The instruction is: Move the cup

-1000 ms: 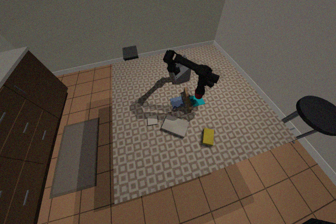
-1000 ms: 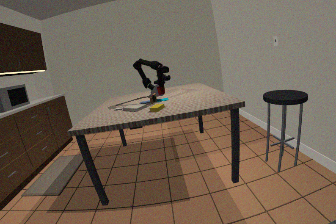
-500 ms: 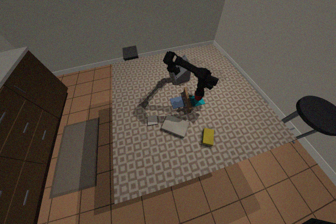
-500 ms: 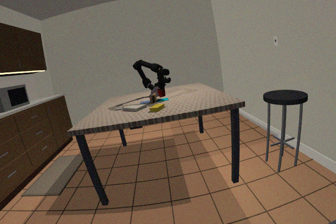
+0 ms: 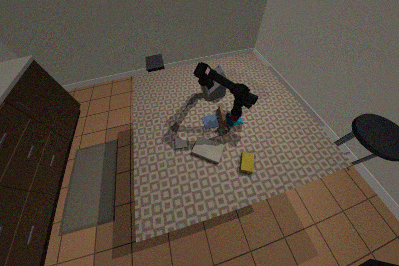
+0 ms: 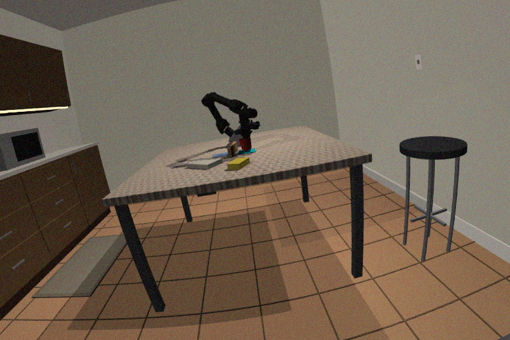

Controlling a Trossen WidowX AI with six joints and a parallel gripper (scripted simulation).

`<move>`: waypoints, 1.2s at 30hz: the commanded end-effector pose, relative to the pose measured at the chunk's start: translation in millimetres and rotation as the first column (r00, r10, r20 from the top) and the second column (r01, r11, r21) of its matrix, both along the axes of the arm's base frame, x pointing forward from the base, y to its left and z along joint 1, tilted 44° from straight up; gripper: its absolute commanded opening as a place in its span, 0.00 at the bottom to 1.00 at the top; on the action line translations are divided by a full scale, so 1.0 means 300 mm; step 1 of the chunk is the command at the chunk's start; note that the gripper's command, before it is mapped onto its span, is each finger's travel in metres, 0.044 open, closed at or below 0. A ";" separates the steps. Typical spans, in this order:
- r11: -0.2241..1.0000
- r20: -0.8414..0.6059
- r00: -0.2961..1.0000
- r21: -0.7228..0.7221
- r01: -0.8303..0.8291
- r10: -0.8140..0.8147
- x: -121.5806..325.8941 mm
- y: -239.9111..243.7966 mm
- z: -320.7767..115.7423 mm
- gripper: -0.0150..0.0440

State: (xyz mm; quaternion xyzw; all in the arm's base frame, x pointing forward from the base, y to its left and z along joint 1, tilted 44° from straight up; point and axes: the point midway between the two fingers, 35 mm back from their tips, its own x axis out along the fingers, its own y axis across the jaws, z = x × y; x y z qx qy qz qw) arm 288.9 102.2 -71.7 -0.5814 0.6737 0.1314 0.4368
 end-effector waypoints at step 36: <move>1.000 -0.005 1.000 -0.004 0.002 -0.002 -0.004 -0.010 -0.007 0.47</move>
